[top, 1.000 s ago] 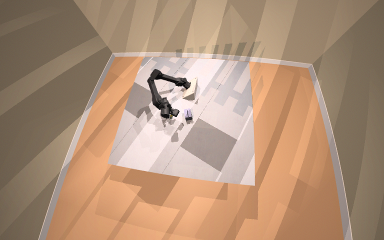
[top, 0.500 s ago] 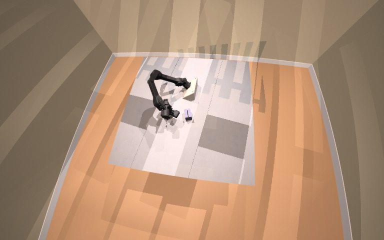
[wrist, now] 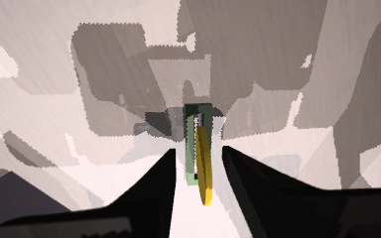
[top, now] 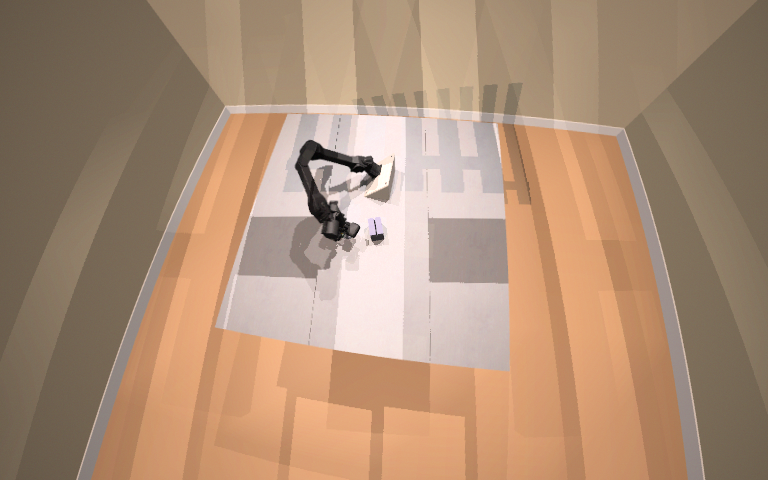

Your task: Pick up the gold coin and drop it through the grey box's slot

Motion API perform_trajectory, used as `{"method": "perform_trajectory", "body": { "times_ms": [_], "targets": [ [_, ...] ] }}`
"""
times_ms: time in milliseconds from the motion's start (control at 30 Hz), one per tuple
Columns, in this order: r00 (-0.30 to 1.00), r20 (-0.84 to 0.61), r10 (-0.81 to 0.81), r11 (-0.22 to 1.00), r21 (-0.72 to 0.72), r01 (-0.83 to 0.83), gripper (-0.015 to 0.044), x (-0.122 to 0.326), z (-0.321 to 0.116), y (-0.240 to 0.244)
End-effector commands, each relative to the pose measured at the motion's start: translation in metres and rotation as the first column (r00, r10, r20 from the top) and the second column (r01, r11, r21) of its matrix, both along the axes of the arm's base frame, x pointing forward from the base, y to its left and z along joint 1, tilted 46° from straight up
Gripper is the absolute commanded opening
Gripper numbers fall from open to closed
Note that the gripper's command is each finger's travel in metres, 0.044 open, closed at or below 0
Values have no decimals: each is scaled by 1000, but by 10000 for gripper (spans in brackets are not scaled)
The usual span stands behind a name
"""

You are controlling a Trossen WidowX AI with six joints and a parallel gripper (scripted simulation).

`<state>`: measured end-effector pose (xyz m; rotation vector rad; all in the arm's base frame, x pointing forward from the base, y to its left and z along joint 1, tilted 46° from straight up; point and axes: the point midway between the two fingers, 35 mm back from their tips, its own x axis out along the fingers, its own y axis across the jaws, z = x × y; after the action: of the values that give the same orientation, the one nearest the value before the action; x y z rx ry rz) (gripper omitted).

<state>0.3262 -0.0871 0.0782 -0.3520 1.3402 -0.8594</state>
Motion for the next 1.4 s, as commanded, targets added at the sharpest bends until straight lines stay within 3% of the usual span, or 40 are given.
{"method": "perform_trajectory", "body": {
  "times_ms": [0,200,1367],
  "targets": [
    [1000,-9,2,1000,-4,-3,161,-3,-4,-4],
    [1000,-9,2,1000,-4,-3,3,-3,-4,-4],
    [1000,-9,3,1000,3,-3,0,2,38,42]
  ]
}}
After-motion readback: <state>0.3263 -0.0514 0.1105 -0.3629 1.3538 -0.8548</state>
